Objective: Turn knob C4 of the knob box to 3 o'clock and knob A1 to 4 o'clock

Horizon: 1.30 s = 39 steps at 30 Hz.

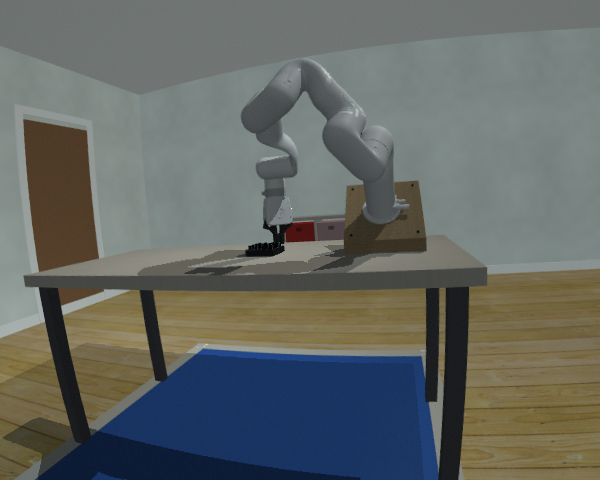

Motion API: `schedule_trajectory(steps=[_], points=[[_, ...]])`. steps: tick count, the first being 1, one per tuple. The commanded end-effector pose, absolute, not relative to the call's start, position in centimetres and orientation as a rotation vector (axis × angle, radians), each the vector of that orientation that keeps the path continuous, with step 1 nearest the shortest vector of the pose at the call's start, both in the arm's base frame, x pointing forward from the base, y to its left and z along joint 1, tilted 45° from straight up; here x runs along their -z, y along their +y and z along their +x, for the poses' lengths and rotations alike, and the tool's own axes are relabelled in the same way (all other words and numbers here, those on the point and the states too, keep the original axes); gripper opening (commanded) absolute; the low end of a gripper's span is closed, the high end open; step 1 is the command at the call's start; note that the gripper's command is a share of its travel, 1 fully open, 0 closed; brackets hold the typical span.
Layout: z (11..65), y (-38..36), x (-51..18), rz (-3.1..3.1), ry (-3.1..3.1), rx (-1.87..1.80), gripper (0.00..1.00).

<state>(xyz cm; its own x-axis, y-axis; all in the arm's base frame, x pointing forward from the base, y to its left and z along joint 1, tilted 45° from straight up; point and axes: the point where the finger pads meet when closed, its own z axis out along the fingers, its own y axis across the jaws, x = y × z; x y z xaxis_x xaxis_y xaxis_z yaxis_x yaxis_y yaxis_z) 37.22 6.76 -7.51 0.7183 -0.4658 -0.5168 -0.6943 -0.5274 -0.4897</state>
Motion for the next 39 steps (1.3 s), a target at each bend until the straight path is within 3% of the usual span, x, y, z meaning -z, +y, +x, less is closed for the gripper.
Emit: schedule_trajectory(steps=[1,39], points=[[37.36,6.68,7.45,-2.193,0.989,-0.475,0.08],[37.36,6.68,7.45,-1.804,1.738,-0.774,0.08]])
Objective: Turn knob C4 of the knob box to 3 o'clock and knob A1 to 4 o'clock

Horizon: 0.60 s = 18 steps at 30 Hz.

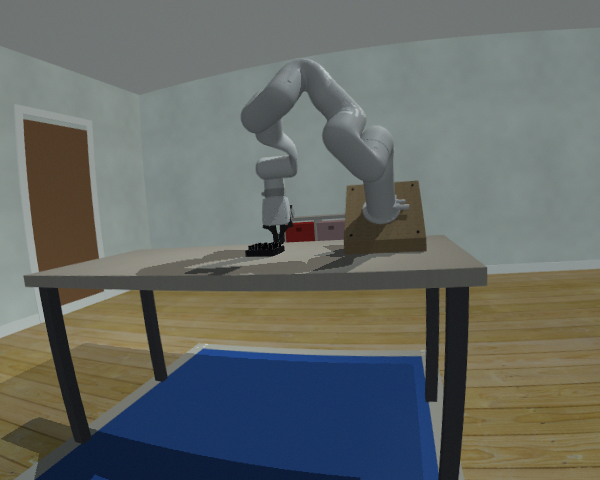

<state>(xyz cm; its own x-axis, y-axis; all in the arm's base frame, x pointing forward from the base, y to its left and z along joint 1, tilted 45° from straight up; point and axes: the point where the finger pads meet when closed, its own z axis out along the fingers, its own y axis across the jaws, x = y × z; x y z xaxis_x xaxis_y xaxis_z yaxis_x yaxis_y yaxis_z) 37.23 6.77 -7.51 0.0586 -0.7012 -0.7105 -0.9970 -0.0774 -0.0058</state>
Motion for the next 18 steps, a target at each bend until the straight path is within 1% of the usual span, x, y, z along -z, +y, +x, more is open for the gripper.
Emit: schedule_trajectory(steps=[1,18], points=[[37.36,6.68,7.45,-1.797,1.747,-0.778,0.08],[37.36,6.68,7.45,-1.748,1.813,-0.804,0.08]])
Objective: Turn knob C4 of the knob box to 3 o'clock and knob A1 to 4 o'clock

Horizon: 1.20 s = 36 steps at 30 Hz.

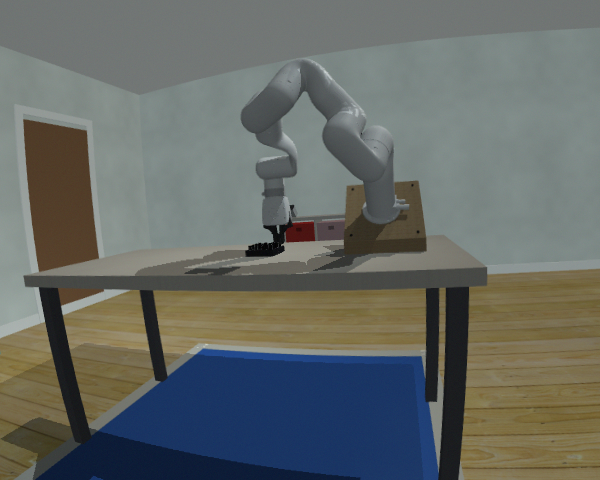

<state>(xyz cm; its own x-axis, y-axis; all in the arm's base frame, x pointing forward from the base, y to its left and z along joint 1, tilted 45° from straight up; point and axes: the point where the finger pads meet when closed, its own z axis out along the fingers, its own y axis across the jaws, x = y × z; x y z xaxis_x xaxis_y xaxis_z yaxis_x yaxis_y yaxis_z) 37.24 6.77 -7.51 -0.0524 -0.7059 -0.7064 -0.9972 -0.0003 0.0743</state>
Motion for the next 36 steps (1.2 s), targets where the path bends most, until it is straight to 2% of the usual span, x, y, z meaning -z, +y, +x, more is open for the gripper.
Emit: schedule_trajectory(steps=[1,16,17,36], points=[[37.36,6.68,7.45,-1.747,1.814,-0.804,0.08],[37.36,6.68,7.45,-1.747,1.815,-0.804,0.08],[37.36,6.68,7.45,-1.747,1.815,-0.804,0.19],[37.36,6.68,7.45,-1.747,1.815,-0.804,0.19]])
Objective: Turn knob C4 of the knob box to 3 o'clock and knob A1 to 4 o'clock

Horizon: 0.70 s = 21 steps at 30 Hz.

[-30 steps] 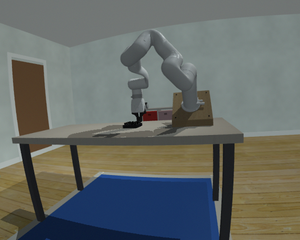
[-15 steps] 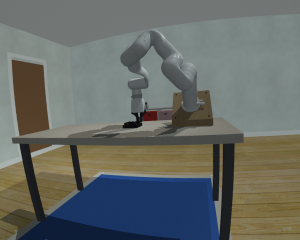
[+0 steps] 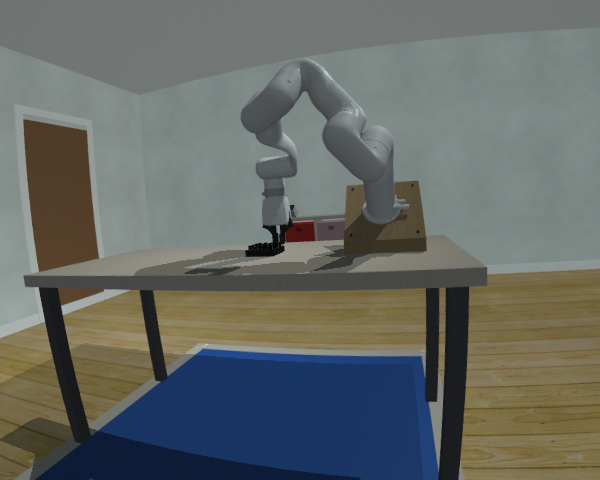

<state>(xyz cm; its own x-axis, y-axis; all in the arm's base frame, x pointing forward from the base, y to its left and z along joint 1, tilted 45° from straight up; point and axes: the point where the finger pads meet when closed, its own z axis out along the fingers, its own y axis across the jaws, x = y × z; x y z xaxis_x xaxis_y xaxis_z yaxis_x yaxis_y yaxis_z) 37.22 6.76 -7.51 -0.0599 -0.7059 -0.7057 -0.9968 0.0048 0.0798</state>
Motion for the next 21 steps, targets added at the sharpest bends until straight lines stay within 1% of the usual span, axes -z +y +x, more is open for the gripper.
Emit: schedule_trajectory(steps=[1,21], points=[[37.4,6.7,7.4,-1.747,1.815,-0.804,0.19],[37.5,4.3,5.1,-1.747,1.815,-0.804,0.19]])
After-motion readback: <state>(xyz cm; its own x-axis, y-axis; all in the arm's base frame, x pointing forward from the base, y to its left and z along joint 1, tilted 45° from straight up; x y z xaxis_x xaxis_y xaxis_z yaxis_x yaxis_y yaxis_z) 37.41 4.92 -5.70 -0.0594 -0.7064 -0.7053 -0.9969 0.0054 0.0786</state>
